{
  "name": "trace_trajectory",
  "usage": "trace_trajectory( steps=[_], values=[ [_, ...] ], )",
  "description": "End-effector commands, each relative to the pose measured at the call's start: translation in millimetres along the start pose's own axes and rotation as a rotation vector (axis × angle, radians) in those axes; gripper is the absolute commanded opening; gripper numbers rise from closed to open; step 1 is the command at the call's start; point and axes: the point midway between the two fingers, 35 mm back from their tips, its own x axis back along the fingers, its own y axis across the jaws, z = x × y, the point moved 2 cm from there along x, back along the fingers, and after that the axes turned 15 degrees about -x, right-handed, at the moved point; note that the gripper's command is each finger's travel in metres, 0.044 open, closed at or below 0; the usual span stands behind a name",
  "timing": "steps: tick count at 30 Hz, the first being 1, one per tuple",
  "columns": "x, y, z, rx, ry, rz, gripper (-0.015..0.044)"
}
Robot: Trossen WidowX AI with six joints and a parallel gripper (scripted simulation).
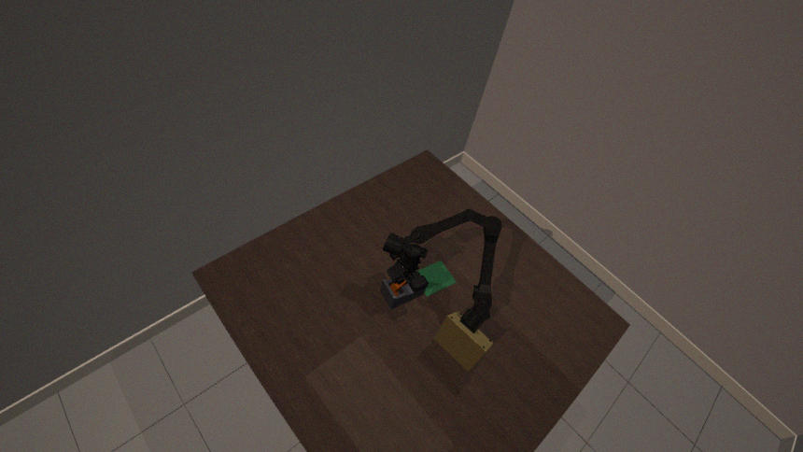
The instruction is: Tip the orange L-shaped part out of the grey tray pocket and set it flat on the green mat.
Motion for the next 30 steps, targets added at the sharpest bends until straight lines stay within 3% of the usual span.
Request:
trace_trajectory(
  steps=[1, 30],
  values=[
    [8.2, -1.4, -1.1, -0.006, -0.006, 0.001, 0.0000],
    [53.2, -0.2, -1.0, -0.001, -0.003, -0.002, 0.0000]
  ],
)
